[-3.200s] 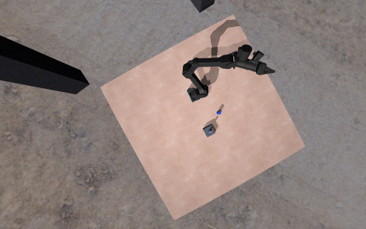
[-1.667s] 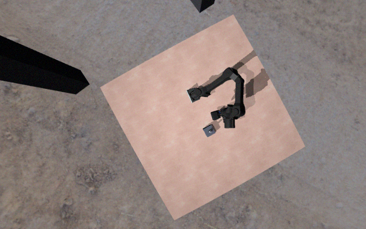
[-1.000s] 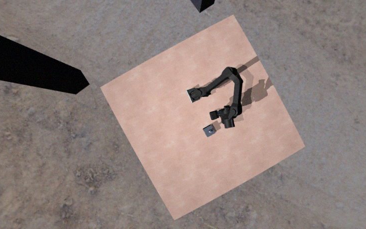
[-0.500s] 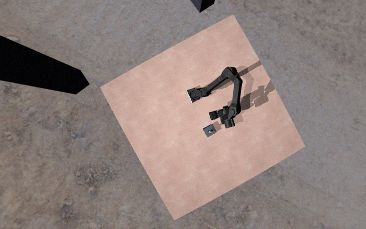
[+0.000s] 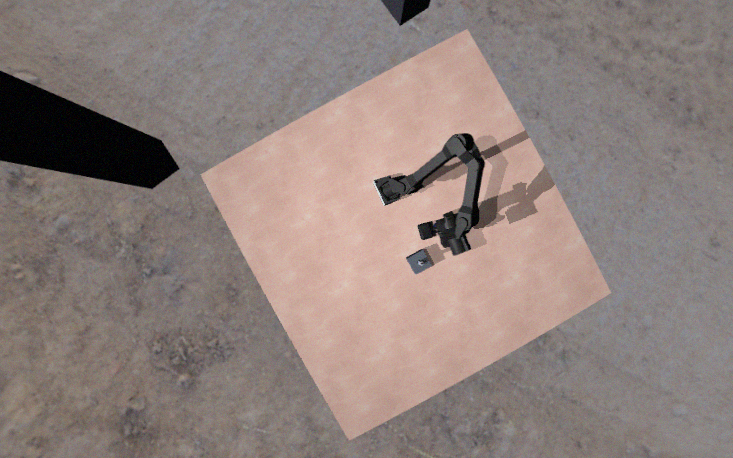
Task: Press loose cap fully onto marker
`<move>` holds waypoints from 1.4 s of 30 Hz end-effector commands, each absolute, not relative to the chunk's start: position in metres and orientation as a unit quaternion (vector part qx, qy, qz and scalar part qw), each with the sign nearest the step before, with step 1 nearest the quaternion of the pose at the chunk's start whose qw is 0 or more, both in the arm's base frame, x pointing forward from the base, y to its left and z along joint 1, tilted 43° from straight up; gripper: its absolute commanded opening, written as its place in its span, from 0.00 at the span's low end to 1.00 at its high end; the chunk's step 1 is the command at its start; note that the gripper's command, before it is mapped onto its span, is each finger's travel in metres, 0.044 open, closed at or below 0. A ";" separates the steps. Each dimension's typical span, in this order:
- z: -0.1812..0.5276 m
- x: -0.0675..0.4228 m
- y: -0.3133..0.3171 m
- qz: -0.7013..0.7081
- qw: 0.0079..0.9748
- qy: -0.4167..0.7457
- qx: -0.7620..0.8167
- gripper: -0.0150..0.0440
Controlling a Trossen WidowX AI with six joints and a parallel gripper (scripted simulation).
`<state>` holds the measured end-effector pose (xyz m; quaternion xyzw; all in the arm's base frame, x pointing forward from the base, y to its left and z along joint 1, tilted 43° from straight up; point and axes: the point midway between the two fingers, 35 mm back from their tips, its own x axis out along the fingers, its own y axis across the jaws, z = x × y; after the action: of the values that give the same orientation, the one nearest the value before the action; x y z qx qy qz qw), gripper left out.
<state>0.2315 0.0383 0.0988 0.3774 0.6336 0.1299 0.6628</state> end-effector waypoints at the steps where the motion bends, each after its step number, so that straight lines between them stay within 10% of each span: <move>1: 0.095 0.232 0.043 0.131 0.661 0.633 0.382 0.65; 18: 0.094 0.233 0.040 0.123 0.662 0.629 0.389 0.25; 42: 0.130 0.224 0.008 0.126 0.661 0.633 0.383 0.25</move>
<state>0.2260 0.0129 0.1243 0.3879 0.6310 0.1244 0.6602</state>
